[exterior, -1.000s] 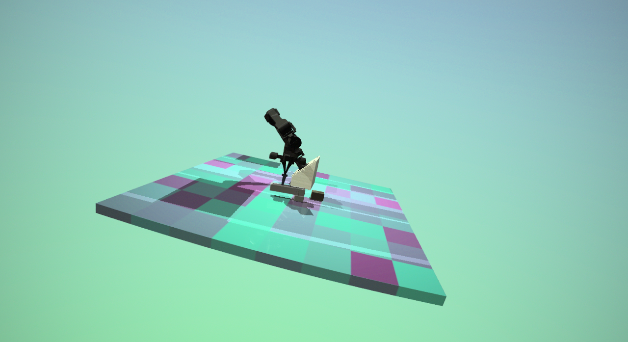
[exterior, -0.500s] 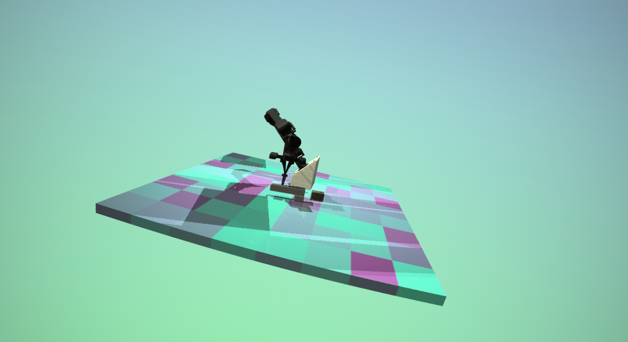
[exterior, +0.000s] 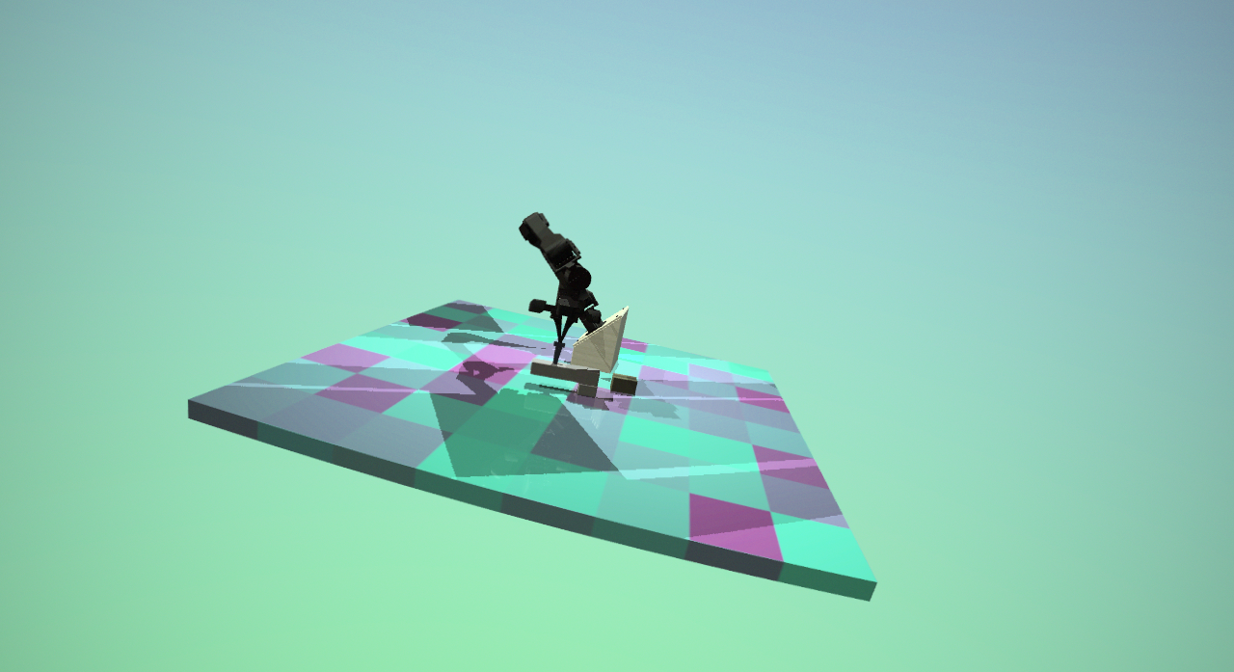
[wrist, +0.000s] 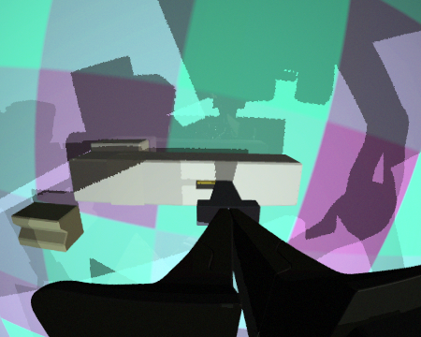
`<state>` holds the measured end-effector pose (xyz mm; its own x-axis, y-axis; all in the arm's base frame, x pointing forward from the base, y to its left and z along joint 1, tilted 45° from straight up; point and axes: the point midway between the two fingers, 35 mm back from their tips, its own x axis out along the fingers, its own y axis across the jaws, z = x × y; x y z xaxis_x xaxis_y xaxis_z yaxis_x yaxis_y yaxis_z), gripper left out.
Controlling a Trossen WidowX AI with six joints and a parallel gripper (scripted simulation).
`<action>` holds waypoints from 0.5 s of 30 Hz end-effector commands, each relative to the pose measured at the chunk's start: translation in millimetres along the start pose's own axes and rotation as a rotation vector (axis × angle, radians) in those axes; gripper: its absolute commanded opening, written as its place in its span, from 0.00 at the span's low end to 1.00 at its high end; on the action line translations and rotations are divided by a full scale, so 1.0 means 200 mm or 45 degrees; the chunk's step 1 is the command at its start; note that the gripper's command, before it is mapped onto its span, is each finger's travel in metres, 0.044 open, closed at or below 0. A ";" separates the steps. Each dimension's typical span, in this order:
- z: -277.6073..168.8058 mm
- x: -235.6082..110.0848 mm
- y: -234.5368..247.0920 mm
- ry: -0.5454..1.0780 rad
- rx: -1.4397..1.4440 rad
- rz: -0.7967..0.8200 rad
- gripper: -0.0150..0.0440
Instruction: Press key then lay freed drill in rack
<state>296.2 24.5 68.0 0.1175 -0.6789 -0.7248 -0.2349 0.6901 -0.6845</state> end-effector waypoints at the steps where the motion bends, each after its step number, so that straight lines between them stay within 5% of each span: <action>1: -0.04 0.08 -0.02 0.057 -0.006 -0.015 0.25; 15: -0.04 0.10 -0.02 0.057 -0.006 -0.015 0.25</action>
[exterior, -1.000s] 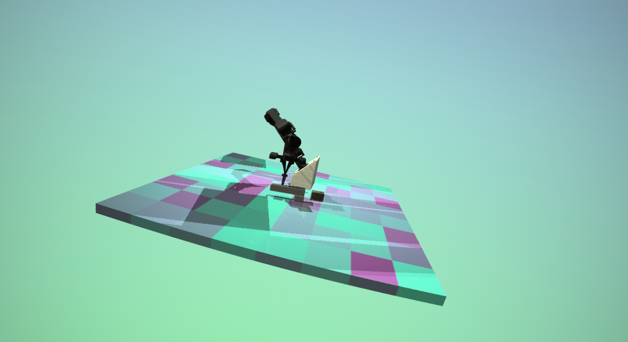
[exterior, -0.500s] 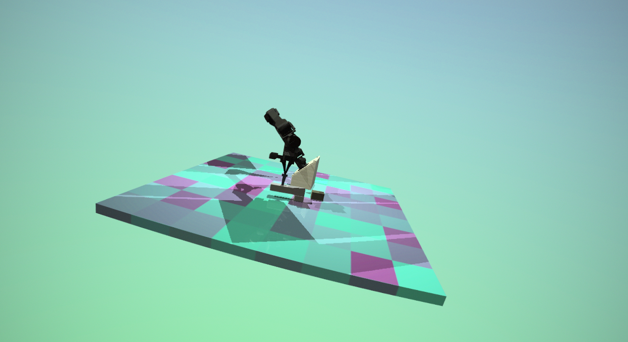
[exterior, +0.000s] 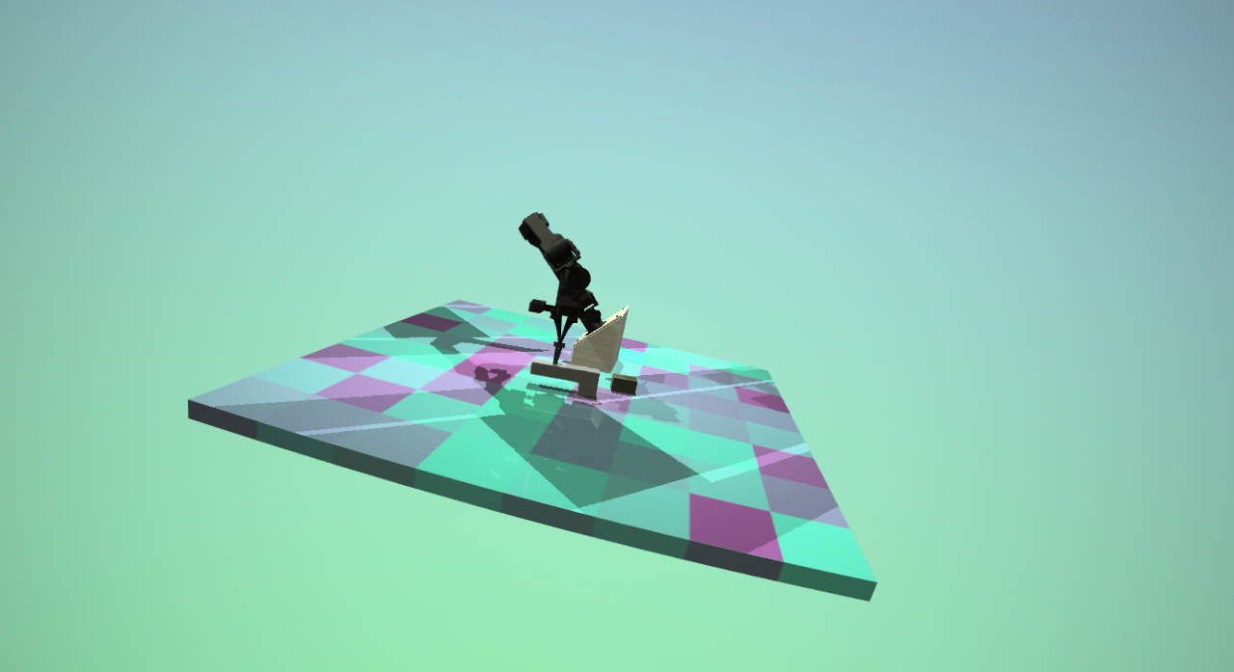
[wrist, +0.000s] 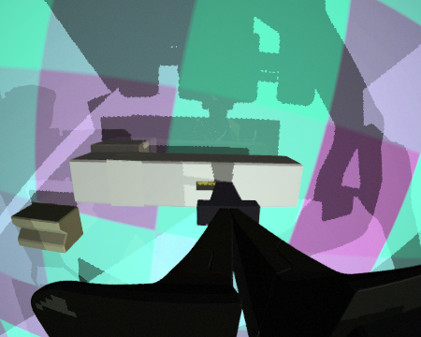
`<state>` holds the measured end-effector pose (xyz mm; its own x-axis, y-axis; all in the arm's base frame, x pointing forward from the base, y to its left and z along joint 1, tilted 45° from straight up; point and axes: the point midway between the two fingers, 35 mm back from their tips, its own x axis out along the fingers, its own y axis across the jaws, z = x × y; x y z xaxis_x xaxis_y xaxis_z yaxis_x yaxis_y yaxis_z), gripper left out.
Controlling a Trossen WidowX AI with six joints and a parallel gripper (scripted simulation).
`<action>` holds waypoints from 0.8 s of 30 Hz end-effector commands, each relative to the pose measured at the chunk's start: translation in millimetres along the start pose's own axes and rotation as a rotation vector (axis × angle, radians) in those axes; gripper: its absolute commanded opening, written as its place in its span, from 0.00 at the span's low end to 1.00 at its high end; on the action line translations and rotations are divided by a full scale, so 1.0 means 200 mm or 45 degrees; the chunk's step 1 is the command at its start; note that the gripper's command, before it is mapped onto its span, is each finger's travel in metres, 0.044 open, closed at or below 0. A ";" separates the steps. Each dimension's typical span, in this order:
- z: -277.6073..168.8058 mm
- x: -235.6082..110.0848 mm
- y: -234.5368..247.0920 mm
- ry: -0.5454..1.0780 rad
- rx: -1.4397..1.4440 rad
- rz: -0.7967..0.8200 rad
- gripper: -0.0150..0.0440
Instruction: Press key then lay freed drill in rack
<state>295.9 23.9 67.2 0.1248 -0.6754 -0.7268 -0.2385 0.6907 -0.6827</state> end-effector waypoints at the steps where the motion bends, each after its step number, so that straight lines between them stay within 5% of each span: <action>1: -0.04 0.09 -0.02 0.067 -0.001 -0.017 0.25; 24: -0.04 0.15 -0.03 0.067 -0.001 -0.018 0.25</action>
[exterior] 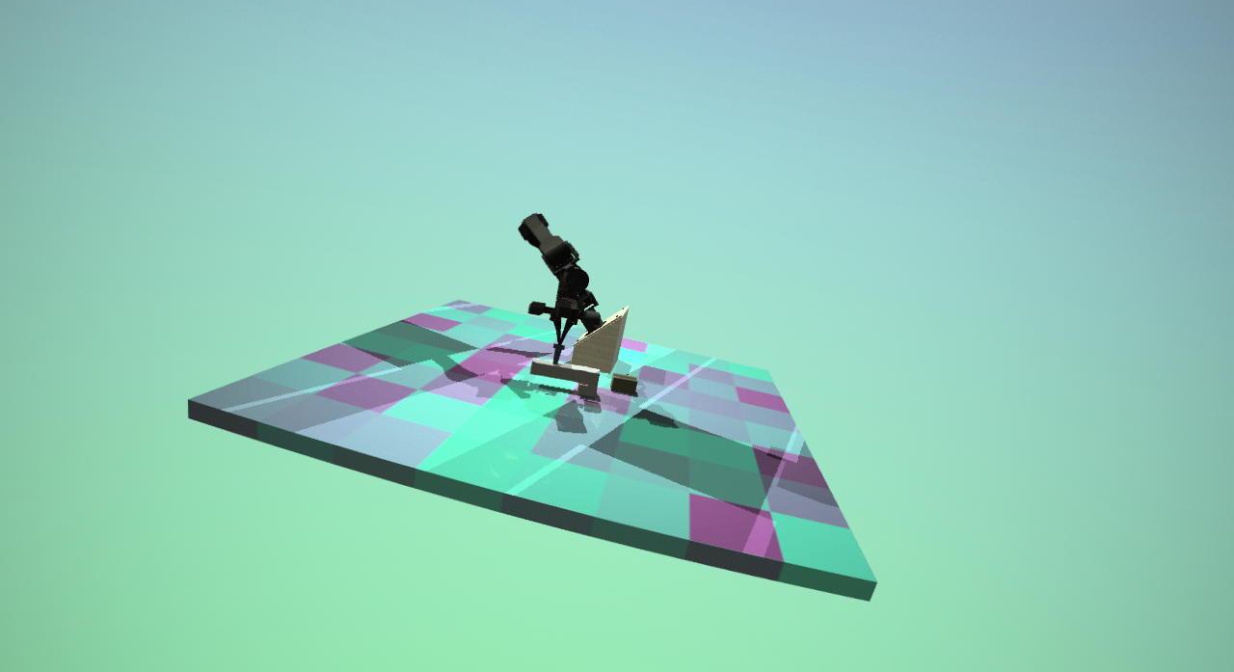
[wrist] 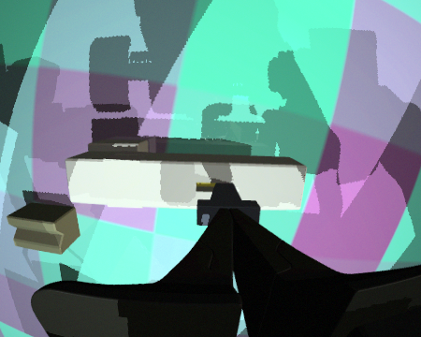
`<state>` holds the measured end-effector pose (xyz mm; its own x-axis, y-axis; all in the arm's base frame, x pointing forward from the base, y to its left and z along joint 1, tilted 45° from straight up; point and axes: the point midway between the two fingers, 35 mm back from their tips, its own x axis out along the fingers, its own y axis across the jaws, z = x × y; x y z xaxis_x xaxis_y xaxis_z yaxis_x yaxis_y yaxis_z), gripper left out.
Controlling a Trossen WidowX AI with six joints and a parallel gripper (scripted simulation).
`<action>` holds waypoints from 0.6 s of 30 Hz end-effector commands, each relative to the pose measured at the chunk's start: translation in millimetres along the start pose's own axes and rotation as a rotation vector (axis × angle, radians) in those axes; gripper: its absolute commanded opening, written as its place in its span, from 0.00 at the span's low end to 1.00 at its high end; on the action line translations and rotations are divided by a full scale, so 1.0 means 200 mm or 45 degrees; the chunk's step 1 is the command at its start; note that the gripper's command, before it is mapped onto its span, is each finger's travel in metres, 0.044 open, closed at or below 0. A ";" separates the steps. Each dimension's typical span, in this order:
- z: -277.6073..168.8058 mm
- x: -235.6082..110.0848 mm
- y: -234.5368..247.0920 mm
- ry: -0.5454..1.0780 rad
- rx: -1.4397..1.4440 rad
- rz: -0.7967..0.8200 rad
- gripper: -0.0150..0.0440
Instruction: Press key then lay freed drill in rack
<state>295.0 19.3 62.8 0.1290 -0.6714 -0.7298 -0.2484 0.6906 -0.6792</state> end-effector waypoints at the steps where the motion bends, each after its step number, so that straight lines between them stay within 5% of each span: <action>1: -0.03 0.12 -0.03 0.074 0.012 -0.022 0.25; 7: -0.03 0.14 -0.03 0.074 0.012 -0.023 0.25; 18: 0.02 -0.26 0.00 0.074 0.011 -0.019 0.74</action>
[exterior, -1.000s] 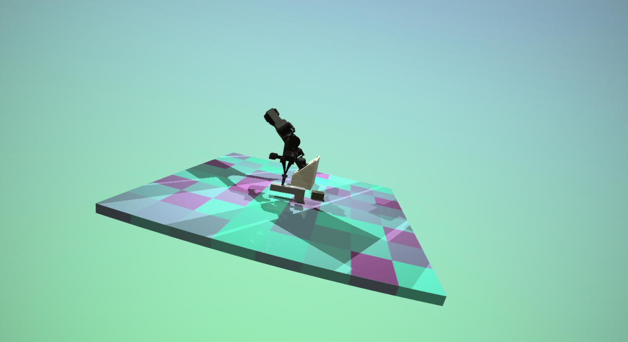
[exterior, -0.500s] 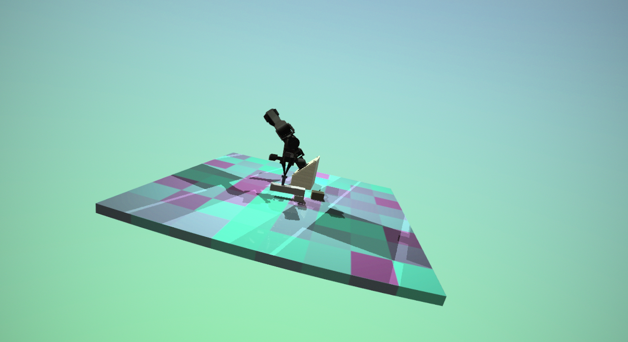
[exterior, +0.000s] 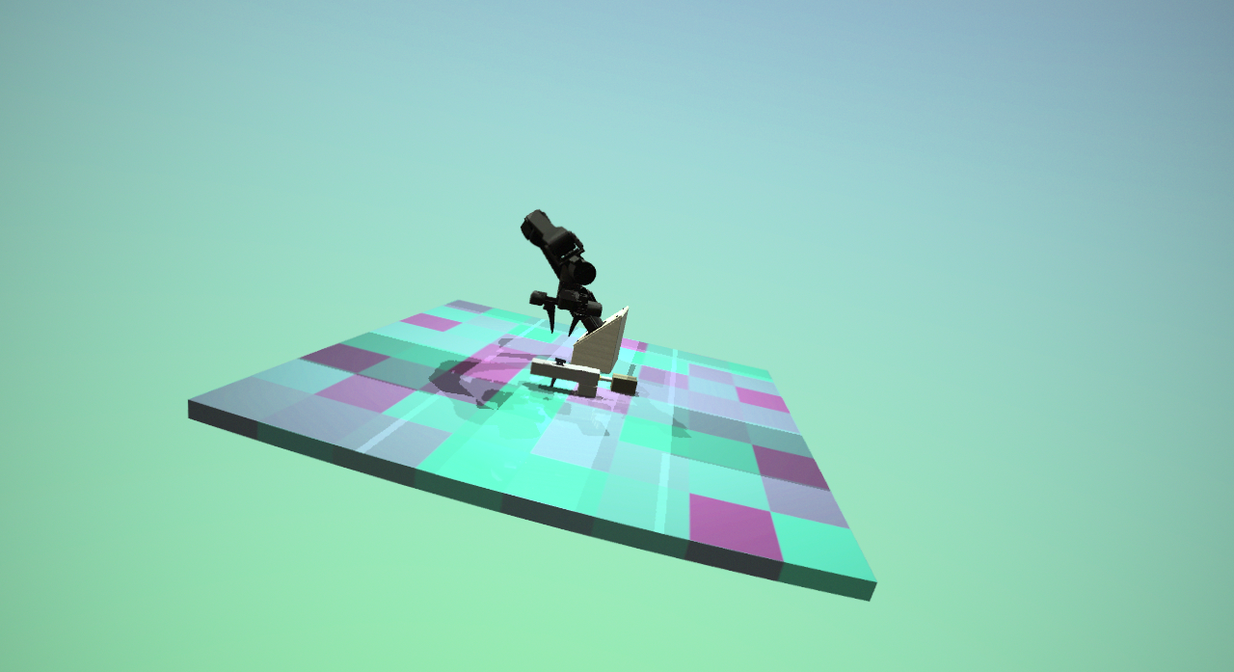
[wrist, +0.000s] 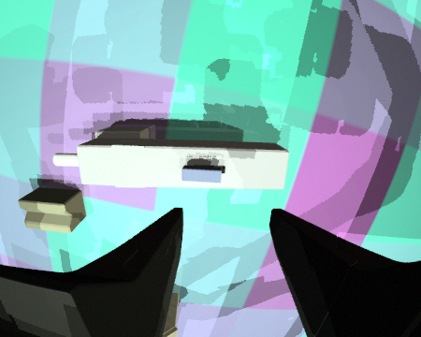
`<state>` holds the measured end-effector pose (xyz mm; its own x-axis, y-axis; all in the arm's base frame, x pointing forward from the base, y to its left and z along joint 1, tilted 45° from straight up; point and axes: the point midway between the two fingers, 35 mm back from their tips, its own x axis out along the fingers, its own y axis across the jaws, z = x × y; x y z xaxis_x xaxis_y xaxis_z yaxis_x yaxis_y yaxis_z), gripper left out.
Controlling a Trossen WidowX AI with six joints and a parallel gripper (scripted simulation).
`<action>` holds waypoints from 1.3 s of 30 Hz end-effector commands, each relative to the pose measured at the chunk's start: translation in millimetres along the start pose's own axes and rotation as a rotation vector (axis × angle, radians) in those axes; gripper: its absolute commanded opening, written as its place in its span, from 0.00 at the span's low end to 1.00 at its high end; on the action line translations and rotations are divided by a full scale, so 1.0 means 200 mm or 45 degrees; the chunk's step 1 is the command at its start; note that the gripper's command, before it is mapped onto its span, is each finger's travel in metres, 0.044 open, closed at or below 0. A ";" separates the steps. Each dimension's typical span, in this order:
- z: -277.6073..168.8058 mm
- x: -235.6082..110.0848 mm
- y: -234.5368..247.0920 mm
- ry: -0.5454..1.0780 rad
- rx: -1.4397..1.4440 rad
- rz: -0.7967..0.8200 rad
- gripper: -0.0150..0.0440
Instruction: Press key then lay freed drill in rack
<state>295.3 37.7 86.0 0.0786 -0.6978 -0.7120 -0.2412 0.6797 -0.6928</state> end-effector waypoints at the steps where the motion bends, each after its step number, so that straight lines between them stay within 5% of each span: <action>1: 0.00 -0.11 0.01 0.002 0.004 0.004 0.79; 6: 0.03 -0.03 0.10 -0.012 -0.211 0.002 1.00; 13: 0.06 0.20 0.51 -0.012 -1.186 0.006 1.00; 23: 0.00 0.39 0.79 -0.009 -1.931 0.007 1.00; 39: -0.01 0.41 0.81 -0.008 -1.995 0.007 1.00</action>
<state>261.7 89.9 -81.7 0.0797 -0.6961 -0.7135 -0.9733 -0.2089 0.0951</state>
